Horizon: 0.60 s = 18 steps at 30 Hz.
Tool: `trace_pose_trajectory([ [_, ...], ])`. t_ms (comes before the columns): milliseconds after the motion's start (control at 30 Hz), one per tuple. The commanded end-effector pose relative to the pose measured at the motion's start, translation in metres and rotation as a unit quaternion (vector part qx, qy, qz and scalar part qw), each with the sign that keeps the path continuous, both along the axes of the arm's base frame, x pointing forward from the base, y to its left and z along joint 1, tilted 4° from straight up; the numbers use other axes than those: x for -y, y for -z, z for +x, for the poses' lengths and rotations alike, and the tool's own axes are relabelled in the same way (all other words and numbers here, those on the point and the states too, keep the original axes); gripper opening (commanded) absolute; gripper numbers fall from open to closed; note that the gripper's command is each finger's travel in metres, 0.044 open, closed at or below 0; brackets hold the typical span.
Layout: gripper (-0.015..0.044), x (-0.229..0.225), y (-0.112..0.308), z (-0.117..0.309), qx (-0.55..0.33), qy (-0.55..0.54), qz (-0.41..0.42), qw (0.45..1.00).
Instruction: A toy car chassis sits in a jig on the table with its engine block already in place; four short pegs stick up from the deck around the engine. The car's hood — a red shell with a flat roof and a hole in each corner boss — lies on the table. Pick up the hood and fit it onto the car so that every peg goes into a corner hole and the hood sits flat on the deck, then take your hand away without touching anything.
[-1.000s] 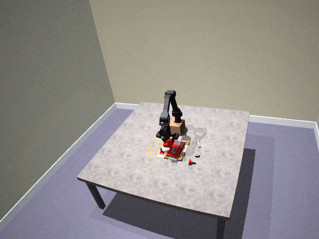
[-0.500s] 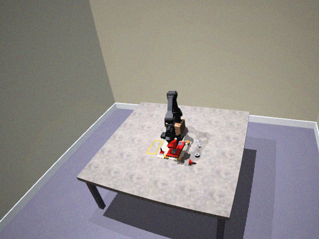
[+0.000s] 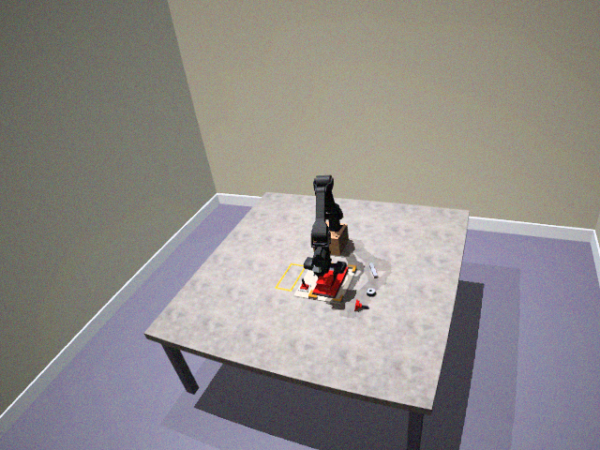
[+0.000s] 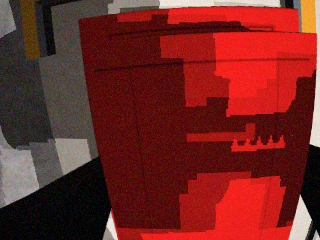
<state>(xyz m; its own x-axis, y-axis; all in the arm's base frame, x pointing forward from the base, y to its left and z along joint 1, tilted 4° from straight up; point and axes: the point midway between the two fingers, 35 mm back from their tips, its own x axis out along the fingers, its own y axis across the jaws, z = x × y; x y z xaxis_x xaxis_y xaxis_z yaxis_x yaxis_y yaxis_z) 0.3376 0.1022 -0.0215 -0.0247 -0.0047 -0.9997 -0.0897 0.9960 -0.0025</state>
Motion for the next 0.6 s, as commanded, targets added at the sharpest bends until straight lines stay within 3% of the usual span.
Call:
trace_pose_trajectory([
  [0,0.0,-0.0006,0.0011,-0.0001,0.0,0.003,0.001,1.0],
  [567,0.0,0.0008,0.0011,-0.0006,0.0,0.003,0.001,1.0],
])
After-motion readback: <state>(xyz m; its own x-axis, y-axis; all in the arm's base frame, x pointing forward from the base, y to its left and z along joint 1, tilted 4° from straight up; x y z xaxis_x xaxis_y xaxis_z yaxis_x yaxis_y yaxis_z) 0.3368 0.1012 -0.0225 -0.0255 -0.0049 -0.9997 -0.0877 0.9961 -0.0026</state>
